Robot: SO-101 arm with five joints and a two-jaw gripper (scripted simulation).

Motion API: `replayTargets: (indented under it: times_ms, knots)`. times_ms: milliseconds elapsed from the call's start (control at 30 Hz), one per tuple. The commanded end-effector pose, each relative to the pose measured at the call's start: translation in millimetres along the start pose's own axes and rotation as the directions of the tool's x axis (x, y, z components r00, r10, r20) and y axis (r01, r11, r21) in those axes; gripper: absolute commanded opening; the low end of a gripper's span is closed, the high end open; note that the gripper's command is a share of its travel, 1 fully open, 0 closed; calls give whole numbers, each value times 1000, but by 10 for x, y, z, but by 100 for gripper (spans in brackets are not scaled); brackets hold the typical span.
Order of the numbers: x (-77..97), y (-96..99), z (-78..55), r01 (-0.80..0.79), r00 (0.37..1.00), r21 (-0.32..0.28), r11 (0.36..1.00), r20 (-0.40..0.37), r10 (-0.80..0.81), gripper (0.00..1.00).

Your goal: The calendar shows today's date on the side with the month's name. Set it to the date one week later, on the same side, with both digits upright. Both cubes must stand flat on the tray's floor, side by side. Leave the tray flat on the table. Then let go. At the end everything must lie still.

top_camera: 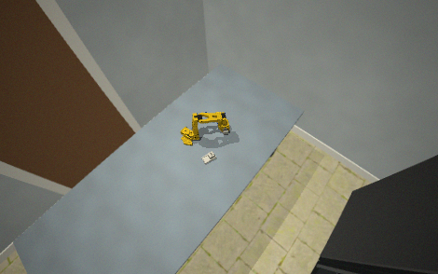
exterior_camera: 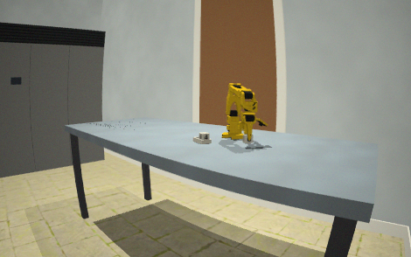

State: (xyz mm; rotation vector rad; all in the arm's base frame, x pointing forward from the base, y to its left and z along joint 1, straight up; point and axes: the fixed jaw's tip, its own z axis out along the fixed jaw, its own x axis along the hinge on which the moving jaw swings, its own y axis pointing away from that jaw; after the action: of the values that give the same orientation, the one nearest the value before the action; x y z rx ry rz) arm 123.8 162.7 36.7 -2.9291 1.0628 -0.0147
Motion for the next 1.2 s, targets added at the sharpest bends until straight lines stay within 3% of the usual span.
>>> replayTargets:
  times_ms: [0, 1167]
  knots:
    - [-17, -31, -15, 1, 1000, 27, 1000, 3, -1, 0]
    - [-17, -33, 109, 1, 1000, 27, 1000, 3, -1, 0]
